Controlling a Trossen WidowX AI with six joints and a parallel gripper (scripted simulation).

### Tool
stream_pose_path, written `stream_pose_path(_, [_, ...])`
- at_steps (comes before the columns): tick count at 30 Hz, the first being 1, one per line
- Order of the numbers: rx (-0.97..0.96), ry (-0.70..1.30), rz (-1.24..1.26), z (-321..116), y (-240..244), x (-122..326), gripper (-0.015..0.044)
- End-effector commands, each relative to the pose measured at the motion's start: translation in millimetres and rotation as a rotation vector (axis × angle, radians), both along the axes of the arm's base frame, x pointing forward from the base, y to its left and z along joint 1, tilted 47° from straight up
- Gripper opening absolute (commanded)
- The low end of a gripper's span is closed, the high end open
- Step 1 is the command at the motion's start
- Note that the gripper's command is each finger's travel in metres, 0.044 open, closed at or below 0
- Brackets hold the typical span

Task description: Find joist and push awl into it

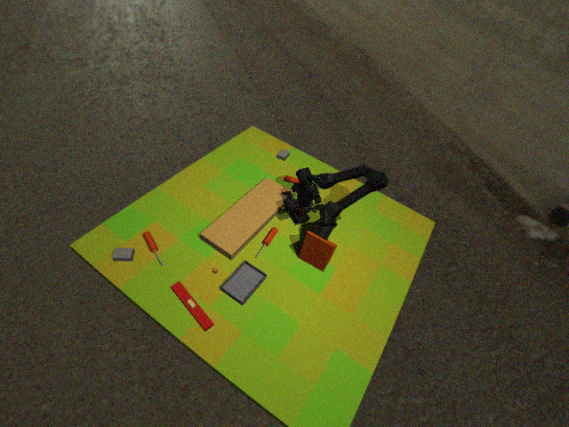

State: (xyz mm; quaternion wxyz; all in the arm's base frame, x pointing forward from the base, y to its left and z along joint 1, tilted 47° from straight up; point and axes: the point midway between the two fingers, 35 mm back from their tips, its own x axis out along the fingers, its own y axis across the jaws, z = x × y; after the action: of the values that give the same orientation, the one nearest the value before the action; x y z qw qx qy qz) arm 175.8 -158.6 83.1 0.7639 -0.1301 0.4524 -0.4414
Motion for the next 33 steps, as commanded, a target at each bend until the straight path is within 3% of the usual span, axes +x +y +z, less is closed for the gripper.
stream_pose_path(1, [0.004, -0.007, -0.005, 8, 9, 3, 0.0000])
stream_pose_path(23, [-0.034, -0.008, 0.008, 62, 56, -3, 0.0000])
stream_pose_path(33, [-0.023, 0.083, 0.079, 78, 55, 33, 0.0000])
